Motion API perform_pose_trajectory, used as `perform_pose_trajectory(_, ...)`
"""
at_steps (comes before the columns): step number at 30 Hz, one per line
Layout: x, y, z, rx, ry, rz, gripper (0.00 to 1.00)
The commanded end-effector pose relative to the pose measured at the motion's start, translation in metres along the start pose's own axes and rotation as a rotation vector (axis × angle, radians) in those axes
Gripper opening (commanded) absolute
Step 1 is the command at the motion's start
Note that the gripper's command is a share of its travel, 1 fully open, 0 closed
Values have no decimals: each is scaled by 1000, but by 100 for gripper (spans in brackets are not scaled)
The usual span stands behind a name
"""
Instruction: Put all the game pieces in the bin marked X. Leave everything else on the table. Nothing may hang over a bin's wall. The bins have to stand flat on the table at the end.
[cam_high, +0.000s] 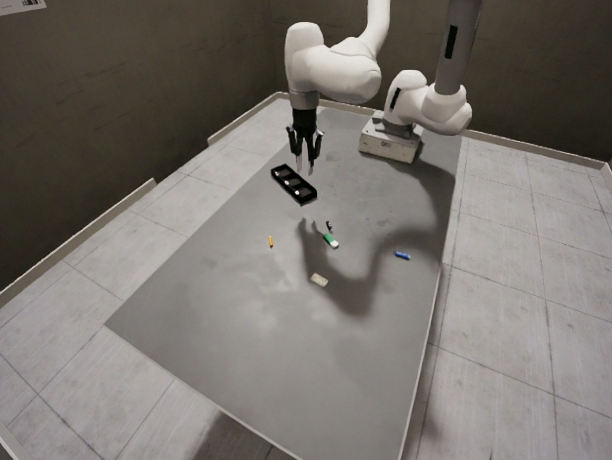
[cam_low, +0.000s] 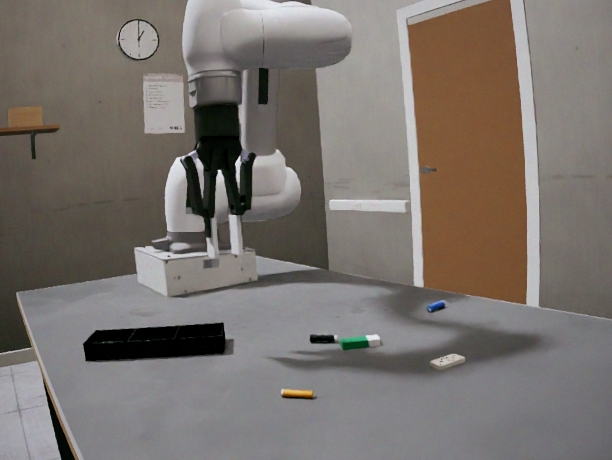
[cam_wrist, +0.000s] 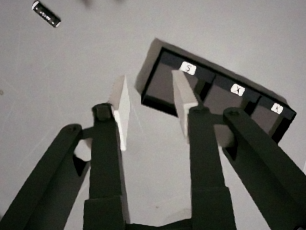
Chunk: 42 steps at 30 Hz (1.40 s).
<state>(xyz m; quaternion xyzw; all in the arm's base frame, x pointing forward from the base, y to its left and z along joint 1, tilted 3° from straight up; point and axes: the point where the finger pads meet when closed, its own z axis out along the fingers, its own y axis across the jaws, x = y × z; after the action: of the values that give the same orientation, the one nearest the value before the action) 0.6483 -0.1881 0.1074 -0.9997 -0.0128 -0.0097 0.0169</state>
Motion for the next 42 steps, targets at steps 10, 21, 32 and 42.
perform_pose_trajectory(10,72,-47,22,3,3,-482,32)
perform_pose_trajectory(21,132,-87,42,1,5,-940,32)
perform_pose_trajectory(32,205,-137,65,0,6,-1351,32)
perform_pose_trajectory(42,259,-173,83,4,7,-1409,32)
